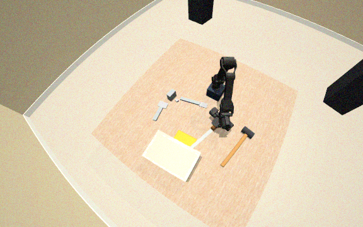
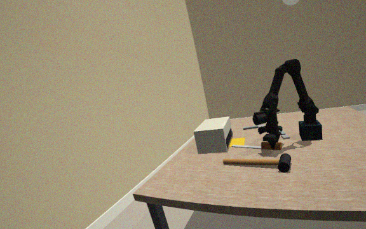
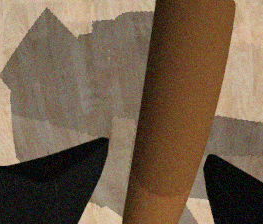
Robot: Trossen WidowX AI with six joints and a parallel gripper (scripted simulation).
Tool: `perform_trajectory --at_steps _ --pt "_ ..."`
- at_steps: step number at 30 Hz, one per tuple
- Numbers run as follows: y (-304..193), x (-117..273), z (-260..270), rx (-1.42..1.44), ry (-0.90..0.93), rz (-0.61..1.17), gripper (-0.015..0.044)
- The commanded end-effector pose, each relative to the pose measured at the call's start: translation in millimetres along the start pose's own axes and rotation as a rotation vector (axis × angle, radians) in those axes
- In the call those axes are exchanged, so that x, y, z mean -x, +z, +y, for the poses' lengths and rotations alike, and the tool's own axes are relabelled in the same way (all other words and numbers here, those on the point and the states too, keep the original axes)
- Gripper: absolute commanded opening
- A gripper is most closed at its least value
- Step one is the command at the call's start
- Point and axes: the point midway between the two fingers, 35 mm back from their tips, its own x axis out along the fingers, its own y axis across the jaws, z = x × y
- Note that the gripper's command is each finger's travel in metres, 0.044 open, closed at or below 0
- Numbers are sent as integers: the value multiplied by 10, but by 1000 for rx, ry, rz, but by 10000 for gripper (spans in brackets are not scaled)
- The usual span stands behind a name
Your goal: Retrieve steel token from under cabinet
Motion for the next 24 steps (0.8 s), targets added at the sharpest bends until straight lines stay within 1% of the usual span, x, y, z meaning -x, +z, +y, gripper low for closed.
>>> perform_trajectory --at_steps 1,5,9,18,22,24 --pt "-39 -30 -17 0 -2 5 270" --pt "-53 -42 -21 1 -2 5 270" --pt "-14 -15 5 5 4 -3 165" --pt "-14 -15 5 5 4 -3 105" --pt "-14 -15 5 5 4 -3 0" --pt "-14 -14 5 5 3 -2 0"
